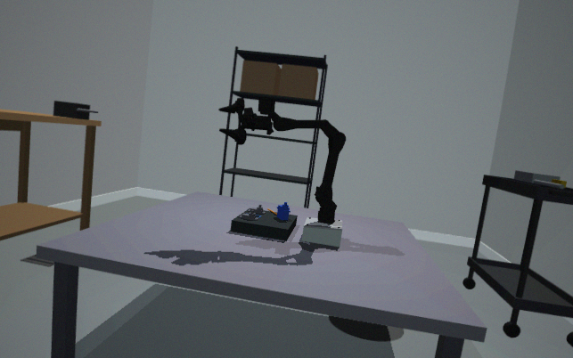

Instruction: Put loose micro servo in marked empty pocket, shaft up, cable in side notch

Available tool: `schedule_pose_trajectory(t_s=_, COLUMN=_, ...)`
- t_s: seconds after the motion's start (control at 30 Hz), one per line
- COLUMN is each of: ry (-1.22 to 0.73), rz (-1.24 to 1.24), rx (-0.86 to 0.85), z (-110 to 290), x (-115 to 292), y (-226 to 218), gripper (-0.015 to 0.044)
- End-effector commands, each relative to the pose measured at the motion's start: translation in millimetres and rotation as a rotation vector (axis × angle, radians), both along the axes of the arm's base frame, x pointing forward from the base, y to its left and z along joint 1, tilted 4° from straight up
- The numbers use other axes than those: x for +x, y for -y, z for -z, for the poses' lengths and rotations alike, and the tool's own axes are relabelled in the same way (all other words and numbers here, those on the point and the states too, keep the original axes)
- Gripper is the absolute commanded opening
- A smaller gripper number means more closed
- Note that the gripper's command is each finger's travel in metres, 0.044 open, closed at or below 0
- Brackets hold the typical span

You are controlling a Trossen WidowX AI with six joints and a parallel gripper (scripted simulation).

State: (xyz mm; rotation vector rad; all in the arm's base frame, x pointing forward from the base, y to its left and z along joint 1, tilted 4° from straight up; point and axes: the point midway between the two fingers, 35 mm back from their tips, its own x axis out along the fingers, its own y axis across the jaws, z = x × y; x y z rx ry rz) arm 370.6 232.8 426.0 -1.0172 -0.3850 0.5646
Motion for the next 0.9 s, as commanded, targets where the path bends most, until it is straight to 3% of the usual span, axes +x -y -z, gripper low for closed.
schedule_pose_trajectory(t_s=0.0, ry=-0.107, rz=0.033, rx=0.028, z=19.7, x=5.7, y=11.1, gripper=0.0440)
schedule_pose_trajectory(t_s=0.87, ry=-0.785, rz=0.387, rx=0.314, z=141.6, x=13.8, y=102.3, gripper=0.0440)
